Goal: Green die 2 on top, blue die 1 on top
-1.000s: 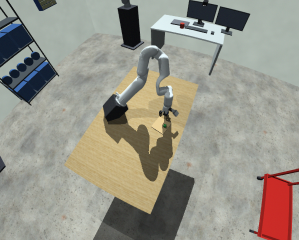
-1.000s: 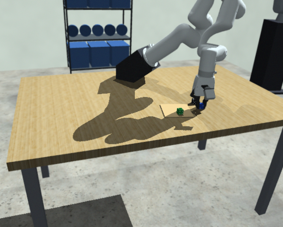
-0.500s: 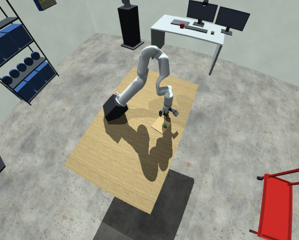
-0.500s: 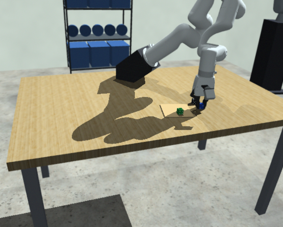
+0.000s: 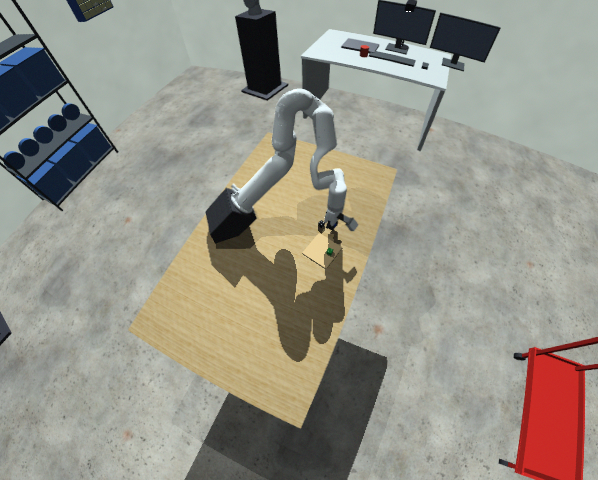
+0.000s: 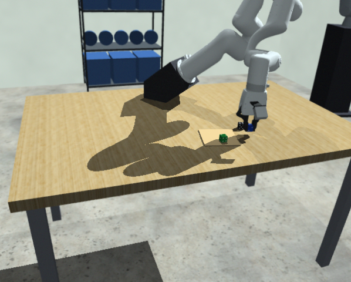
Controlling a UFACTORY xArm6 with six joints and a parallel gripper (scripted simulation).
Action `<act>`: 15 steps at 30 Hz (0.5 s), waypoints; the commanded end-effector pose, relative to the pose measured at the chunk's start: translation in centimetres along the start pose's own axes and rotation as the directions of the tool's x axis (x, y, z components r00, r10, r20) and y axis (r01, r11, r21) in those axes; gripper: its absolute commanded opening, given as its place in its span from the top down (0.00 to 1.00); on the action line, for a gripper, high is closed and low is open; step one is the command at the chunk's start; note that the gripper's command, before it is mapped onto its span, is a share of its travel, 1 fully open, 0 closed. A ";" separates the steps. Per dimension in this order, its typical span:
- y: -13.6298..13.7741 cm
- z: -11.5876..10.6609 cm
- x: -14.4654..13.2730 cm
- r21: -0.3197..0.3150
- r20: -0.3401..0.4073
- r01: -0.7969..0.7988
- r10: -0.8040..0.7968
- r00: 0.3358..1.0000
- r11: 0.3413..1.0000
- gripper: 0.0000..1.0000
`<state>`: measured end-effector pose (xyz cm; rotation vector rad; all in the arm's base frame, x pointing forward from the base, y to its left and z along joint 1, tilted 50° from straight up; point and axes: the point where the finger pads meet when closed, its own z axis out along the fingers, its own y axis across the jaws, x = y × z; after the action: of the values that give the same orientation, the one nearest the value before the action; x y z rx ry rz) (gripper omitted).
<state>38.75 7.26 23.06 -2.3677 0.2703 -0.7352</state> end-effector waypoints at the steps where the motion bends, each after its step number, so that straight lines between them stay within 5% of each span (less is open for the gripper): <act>1: -0.1 -3.6 0.1 0.001 0.000 0.001 -0.001 1.000 1.000 0.79; 10: -0.1 -7.7 0.1 0.001 0.000 0.001 -0.001 1.000 1.000 0.79; 15: -0.1 -8.3 0.1 0.001 0.000 0.001 -0.001 1.000 1.000 0.79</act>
<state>34.68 3.37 27.93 -2.3720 0.2758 -0.7441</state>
